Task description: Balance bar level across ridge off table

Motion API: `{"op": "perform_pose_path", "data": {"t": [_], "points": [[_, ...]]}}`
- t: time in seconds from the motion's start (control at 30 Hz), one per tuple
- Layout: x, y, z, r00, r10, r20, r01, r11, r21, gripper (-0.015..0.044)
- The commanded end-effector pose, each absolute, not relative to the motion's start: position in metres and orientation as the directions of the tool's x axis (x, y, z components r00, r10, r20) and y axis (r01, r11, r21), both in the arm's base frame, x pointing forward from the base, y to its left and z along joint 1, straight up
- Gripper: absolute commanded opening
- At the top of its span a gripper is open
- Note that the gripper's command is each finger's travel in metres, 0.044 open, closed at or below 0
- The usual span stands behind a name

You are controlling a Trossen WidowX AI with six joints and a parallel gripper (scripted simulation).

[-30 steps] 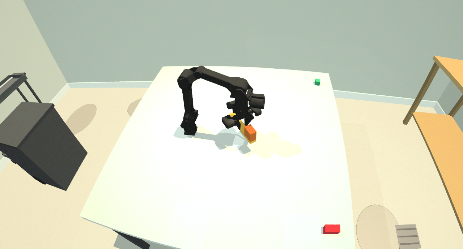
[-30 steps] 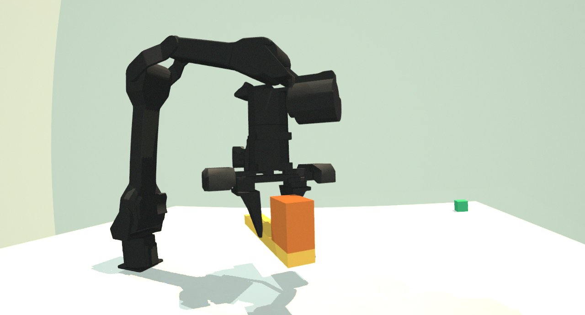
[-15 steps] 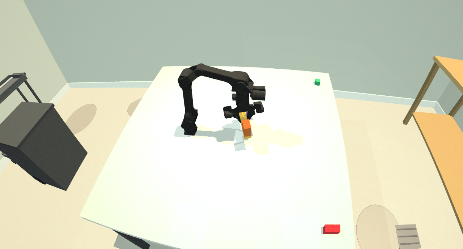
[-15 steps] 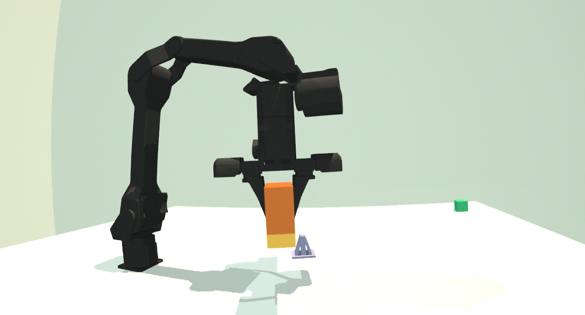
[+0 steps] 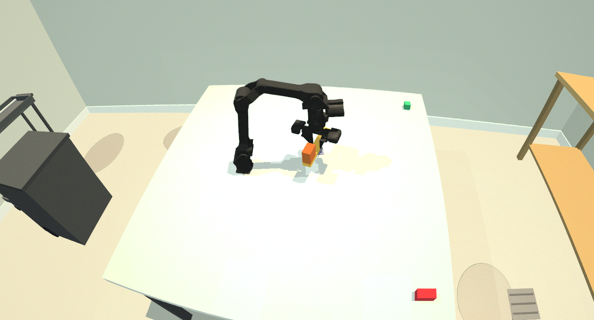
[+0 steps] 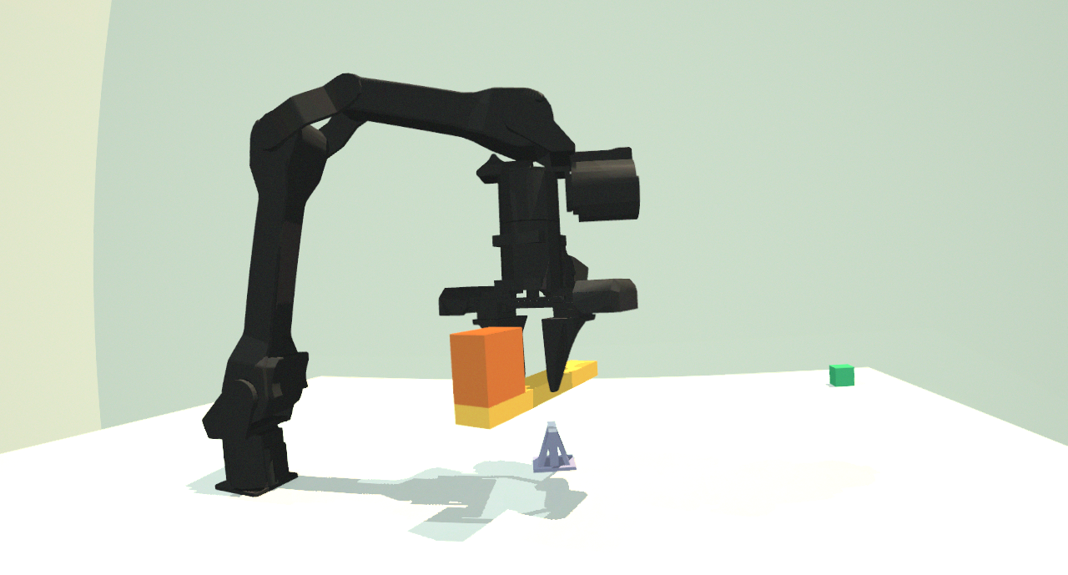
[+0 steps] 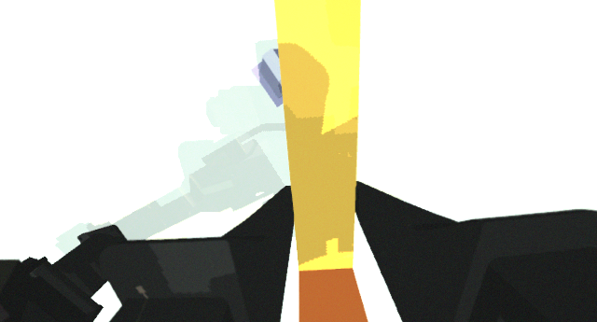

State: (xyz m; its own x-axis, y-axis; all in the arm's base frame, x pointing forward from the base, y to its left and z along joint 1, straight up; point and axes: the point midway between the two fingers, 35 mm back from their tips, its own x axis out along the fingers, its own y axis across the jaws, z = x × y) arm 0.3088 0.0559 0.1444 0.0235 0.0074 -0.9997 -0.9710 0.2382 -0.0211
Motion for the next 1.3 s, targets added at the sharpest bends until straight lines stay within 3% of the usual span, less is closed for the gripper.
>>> {"op": "perform_pose_path", "data": {"t": [0.0, 0.67, 0.8, 1.27], "points": [[0.312, 0.069, 0.147, 0.031, 0.007, -0.999, -0.933, 0.359, -0.027, 0.0000], [0.324, 0.137, 0.149, 0.032, 0.014, -0.999, -0.431, 0.903, -0.002, 0.0000], [0.330, 0.143, 0.150, 0.033, 0.014, -0.999, -0.297, 0.955, 0.004, 0.0000], [0.334, 0.144, 0.132, 0.033, 0.014, -0.999, -0.288, 0.958, 0.004, 0.0000]]}}
